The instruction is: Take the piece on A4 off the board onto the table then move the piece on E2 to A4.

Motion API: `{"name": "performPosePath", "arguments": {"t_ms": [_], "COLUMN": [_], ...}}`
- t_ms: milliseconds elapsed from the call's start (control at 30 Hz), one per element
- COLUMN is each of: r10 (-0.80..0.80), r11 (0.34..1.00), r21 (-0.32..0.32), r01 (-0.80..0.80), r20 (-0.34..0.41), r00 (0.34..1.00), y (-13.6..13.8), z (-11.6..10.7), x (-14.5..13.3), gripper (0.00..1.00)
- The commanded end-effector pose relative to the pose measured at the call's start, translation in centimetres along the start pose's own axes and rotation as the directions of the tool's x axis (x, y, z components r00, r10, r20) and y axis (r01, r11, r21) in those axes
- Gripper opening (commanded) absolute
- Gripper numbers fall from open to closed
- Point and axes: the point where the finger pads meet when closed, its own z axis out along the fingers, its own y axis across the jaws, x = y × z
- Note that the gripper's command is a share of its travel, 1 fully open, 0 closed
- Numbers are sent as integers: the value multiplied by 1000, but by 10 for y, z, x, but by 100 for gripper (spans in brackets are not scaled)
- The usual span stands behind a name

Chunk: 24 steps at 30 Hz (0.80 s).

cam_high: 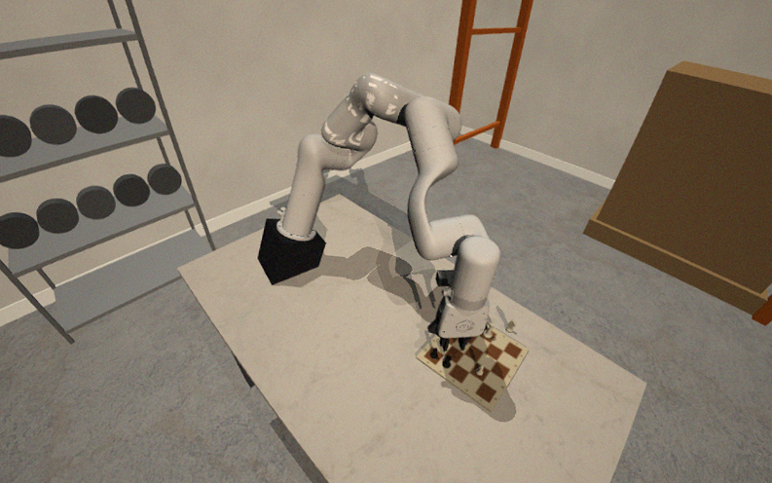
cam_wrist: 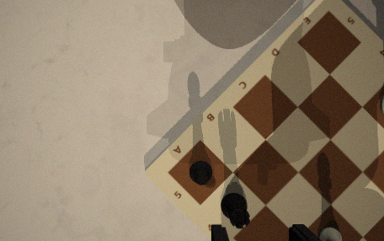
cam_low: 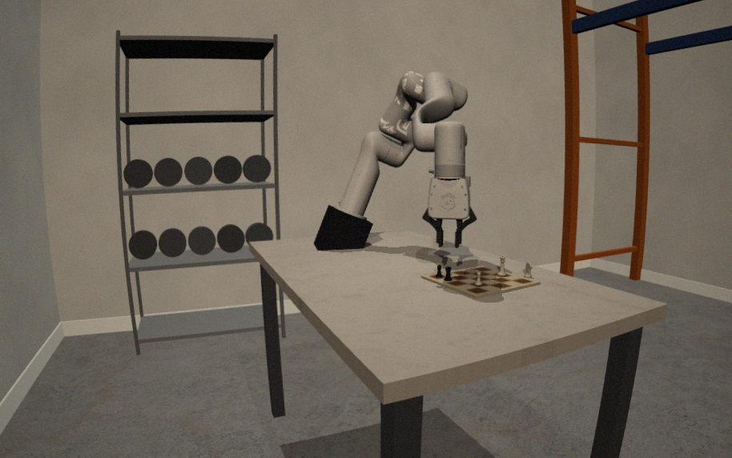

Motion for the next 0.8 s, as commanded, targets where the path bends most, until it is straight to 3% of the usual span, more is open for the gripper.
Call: {"name": "performPosePath", "arguments": {"t_ms": [0,167,200,767], "r10": [0,0,0,0], "r11": [1000,1000,1000,1000], "r21": [-1,-1,-1,-1], "r01": [0,0,0,0], "r20": [2,2,2,2], "r00": [1000,1000,1000,1000], "y": [0,0,0,0], "z": [-9,-13,-13,-13], "x": [0,0,0,0], "gripper": [39,39,100,100]}}
